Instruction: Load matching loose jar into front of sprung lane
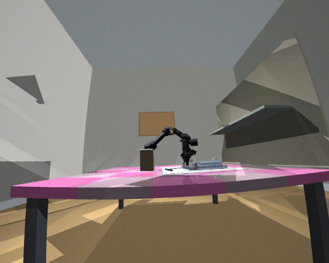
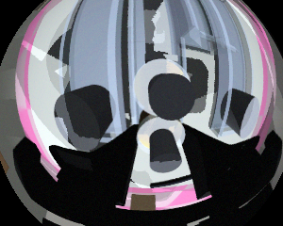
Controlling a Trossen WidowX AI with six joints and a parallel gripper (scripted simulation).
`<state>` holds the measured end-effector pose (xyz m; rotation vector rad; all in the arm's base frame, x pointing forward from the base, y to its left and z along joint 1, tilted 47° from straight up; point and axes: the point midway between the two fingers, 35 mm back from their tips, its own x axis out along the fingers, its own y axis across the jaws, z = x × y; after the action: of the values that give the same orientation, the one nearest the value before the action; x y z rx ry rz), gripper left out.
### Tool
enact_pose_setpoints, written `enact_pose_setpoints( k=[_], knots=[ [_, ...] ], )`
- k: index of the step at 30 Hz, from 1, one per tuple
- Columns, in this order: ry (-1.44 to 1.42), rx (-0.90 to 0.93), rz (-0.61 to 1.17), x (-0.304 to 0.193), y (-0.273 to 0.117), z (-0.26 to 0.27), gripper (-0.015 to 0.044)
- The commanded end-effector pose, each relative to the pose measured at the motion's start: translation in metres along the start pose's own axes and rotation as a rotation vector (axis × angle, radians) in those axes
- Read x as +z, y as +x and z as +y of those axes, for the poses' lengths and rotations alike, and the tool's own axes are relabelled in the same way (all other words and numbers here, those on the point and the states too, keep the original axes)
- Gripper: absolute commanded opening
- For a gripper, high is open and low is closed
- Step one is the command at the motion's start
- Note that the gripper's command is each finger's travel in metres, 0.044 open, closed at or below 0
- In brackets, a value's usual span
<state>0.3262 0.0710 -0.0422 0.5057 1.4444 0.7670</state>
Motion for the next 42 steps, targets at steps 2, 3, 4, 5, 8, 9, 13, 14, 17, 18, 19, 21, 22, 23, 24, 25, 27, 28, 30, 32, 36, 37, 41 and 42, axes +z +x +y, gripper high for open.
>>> enact_pose_setpoints(
  k=[2,3,4,5,8,9,13,14,17,18,19,21,22,23,24,25,27,28,30,32,36,37,41,42],
  knots=[
    [-0.006,0.001,0.000,-0.001,0.000,0.000,0.0000],
    [-0.006,0.001,0.000,-0.001,0.000,0.000,0.0000],
    [-0.006,0.001,0.000,-0.001,0.000,0.000,0.0000],
    [-0.006,0.001,0.000,0.000,0.000,0.000,0.0026],
    [-0.006,0.001,0.000,0.000,0.000,0.000,0.0105],
    [-0.006,0.001,0.000,0.000,0.000,0.000,0.0131],
    [-0.006,0.001,0.000,0.000,0.000,0.000,0.0236],
    [-0.006,0.001,0.000,0.000,0.000,0.000,0.0263],
    [-0.006,0.001,0.000,0.000,0.000,0.000,0.0294],
    [-0.006,0.001,0.000,0.000,-0.001,0.000,0.0294],
    [-0.006,0.001,0.000,0.000,-0.003,0.000,0.0294],
    [-0.006,0.001,0.000,0.000,-0.008,0.000,0.0294],
    [-0.006,0.001,0.000,0.000,-0.011,0.000,0.0294],
    [-0.006,0.000,0.000,0.000,-0.015,0.000,0.0294],
    [-0.006,0.000,0.000,0.000,-0.018,0.000,0.0294],
    [-0.006,0.000,0.000,0.000,-0.019,0.000,0.0294],
    [-0.006,0.000,0.000,0.000,-0.020,0.000,0.0294],
    [-0.006,0.000,0.000,0.000,-0.020,0.000,0.0294],
    [-0.006,0.000,0.000,-0.002,-0.020,-0.001,0.0294],
    [-0.006,0.000,0.000,-0.006,-0.020,-0.001,0.0294],
    [-0.005,-0.001,0.000,-0.019,-0.021,-0.002,0.0294],
    [-0.005,-0.001,0.000,-0.022,-0.021,-0.002,0.0294],
    [-0.004,-0.001,0.001,-0.036,-0.021,-0.003,0.0294],
    [-0.004,-0.001,0.001,-0.040,-0.021,-0.003,0.0294]
  ],
)
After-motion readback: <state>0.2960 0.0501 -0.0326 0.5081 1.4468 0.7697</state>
